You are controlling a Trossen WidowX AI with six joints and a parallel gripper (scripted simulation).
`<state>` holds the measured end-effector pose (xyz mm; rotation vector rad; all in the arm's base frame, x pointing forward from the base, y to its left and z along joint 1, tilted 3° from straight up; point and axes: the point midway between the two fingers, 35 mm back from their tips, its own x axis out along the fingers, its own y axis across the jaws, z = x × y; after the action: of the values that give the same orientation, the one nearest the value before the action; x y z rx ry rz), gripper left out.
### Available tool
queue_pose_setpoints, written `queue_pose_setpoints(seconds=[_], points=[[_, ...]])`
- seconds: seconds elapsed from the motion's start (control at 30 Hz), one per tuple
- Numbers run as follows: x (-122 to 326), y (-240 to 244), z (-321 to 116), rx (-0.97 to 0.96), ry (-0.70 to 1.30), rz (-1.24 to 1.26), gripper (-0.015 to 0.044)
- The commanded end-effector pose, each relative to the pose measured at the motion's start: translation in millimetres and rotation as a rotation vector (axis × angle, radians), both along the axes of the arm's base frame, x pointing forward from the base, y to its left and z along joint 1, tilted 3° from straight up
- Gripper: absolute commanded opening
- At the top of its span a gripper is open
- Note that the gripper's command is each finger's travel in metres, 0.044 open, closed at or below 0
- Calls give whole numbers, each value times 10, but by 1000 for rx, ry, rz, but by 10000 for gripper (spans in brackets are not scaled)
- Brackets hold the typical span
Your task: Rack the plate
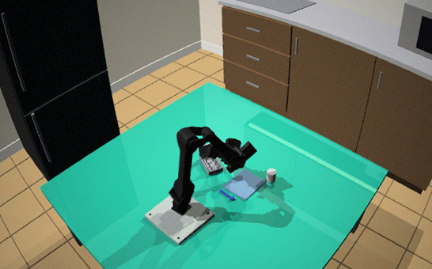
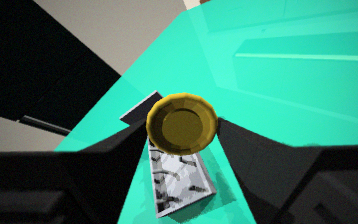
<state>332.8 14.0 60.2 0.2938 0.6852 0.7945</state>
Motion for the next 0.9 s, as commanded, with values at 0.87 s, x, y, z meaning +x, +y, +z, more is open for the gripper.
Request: queue_pose_setpoints(seconds=[0.87], points=[[-629, 50, 49, 44, -696, 195, 0]])
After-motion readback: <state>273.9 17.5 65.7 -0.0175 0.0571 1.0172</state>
